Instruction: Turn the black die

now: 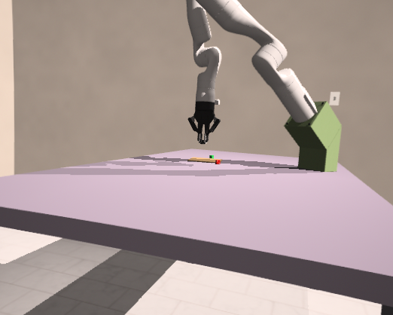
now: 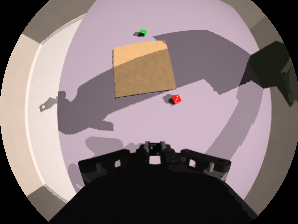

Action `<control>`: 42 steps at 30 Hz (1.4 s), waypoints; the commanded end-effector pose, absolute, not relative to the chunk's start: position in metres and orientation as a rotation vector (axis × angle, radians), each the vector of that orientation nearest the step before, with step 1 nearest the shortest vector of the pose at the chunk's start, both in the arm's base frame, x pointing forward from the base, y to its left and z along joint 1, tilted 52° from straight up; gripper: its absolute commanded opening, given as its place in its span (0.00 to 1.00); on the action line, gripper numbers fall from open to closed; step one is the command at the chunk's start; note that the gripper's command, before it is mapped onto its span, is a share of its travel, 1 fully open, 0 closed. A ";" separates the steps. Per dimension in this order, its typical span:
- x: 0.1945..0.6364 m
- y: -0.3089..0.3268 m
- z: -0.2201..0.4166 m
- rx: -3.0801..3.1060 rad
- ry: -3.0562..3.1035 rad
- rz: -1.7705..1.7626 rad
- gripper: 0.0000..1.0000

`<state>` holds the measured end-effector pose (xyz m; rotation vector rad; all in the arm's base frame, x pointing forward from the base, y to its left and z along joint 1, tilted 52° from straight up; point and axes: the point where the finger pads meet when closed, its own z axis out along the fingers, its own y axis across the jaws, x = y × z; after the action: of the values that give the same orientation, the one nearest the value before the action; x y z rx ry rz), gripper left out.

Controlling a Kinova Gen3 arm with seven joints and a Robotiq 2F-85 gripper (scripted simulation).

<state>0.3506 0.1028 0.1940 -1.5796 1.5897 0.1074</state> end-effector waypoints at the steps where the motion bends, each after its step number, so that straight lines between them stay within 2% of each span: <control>1: 0.351 0.098 0.197 -1.576 1.593 0.094 0.11; 42: 0.344 0.090 0.205 -1.581 1.589 0.091 0.11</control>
<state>0.3442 0.0906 0.2045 -1.5803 1.5899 0.0929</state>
